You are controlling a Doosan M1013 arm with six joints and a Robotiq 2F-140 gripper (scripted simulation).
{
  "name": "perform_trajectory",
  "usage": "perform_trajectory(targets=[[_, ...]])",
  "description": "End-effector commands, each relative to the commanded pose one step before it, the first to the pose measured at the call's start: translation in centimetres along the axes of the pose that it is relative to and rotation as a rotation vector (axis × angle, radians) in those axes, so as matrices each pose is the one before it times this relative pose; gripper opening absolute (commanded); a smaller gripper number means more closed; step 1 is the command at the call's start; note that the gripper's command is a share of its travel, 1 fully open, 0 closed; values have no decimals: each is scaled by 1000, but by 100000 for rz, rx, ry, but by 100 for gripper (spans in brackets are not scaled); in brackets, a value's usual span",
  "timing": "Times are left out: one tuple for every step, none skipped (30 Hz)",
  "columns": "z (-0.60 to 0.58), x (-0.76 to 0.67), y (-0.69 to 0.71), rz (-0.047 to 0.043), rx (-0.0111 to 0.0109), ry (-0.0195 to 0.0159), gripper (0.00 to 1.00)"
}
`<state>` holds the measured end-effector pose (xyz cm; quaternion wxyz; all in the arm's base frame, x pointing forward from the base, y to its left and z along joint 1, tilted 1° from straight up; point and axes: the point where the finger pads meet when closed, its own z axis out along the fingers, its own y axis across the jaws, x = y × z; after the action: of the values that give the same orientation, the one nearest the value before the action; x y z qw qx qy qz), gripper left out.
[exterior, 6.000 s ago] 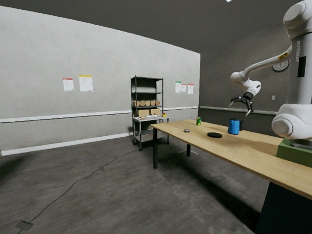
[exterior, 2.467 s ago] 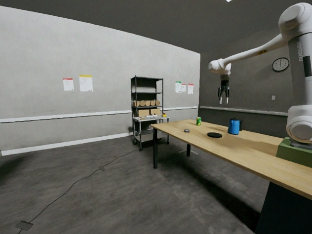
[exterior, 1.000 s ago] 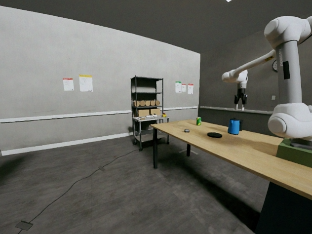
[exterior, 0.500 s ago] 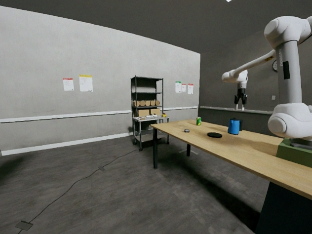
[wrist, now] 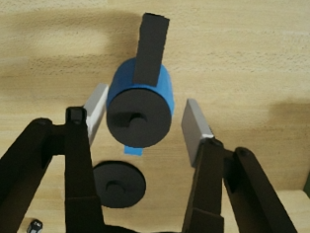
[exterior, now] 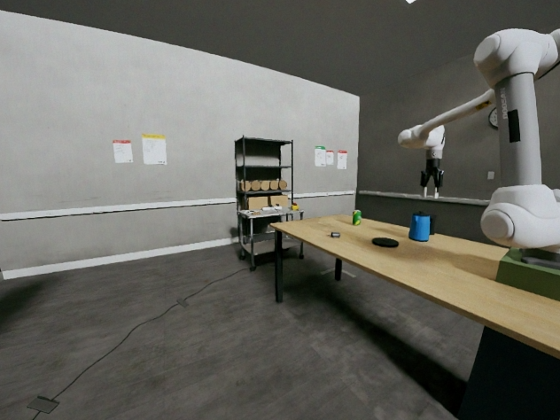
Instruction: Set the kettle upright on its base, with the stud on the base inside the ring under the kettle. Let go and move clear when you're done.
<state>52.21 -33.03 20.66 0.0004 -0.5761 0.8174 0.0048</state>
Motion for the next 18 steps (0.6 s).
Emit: perform_trajectory(targets=[[-75,-1,-34,10,134,-10,52],[0,0,0,0,0,0,52],[0,0,0,0,0,0,52],[0,0,0,0,0,0,52],[0,0,0,0,0,0,52],[0,0,0,0,0,0,52],[0,0,0,0,0,0,52],[1,0,0,0,0,0,52],[10,0,0,0,0,0,52],[25,0,0,0,0,0,52],[47,0,0,0,0,0,52],[73,0,0,0,0,0,52],[103,0,0,0,0,0,52],[136,0,0,0,0,0,52],[171,0,0,0,0,0,52],[207,0,1,0,0,0,52],[243,0,0,0,0,0,52],[279,0,-1,0,0,0,52]])
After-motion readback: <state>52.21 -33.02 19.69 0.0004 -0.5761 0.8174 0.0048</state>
